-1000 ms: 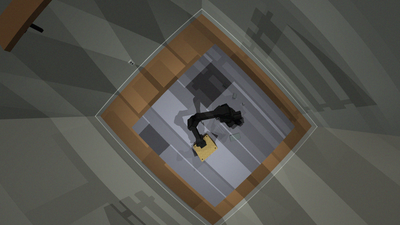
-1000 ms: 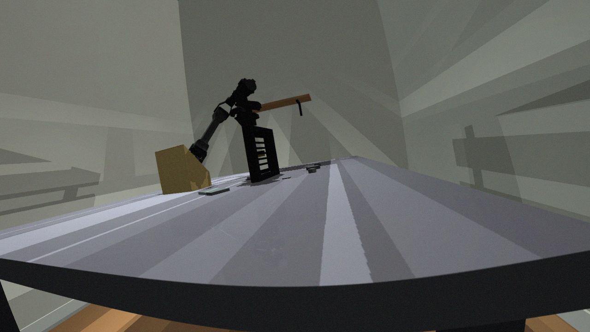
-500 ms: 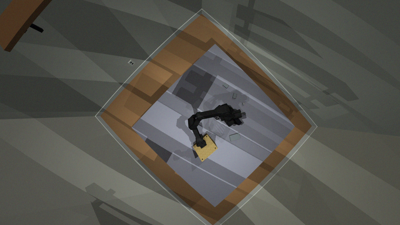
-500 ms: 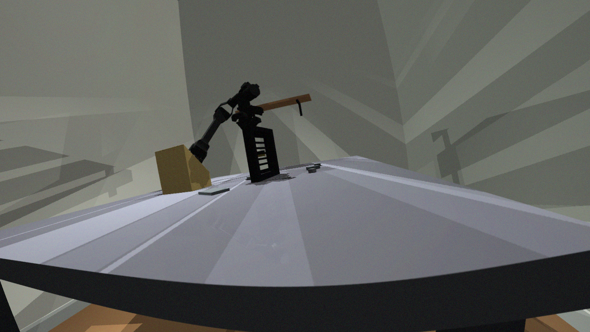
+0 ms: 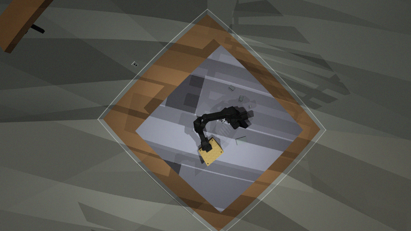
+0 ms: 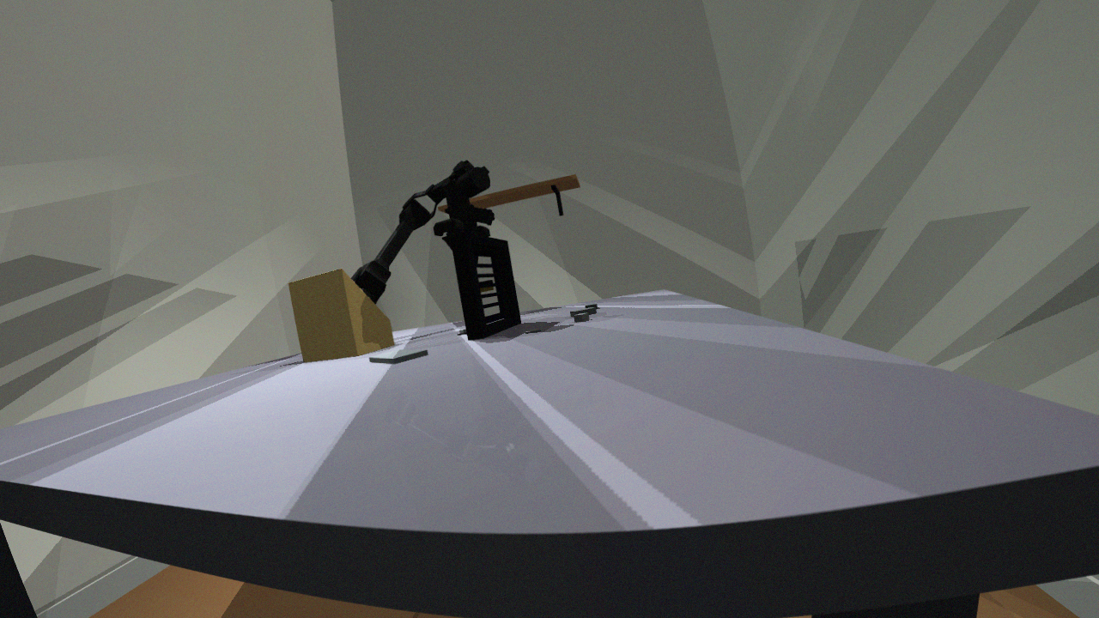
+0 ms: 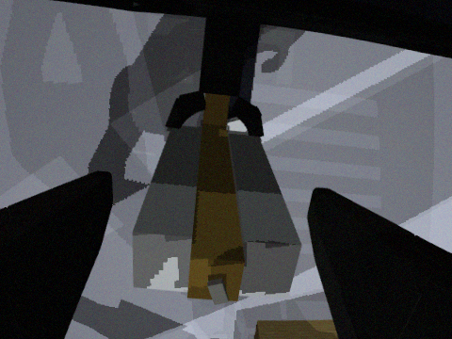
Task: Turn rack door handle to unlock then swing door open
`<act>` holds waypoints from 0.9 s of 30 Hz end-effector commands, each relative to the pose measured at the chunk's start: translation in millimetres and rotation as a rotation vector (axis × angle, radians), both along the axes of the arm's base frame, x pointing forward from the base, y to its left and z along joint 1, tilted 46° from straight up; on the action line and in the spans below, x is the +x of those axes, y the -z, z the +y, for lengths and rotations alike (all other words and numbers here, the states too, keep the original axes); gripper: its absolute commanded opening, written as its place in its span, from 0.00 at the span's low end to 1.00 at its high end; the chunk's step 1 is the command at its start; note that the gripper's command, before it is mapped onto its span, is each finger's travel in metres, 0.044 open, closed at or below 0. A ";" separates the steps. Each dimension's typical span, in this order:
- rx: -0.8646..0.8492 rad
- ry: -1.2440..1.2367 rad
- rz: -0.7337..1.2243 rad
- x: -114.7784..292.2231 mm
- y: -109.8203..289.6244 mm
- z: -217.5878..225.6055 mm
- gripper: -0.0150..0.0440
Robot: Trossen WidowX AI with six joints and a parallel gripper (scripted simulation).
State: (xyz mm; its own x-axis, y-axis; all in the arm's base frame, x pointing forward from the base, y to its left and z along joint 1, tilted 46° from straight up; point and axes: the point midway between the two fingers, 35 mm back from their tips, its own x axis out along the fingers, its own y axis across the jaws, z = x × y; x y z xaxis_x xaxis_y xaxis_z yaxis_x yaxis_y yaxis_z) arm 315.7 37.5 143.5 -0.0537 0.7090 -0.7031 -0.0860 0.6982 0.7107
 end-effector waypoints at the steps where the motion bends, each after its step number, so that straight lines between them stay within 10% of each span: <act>1: -0.001 -0.001 0.016 -1.3 5.0 3.9 0.73; 8: -0.003 -0.008 0.034 -2.4 11.1 10.4 0.73; 15: -0.003 -0.008 0.034 -2.4 11.1 10.4 0.42; 27: -0.003 -0.008 0.034 -2.4 11.1 10.4 0.29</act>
State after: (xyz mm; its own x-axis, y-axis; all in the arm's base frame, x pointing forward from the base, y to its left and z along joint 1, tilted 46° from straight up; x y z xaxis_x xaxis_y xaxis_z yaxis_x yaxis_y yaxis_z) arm 313.5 47.8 132.5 -0.0831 0.7052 -0.7041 -0.0715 0.7005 0.7101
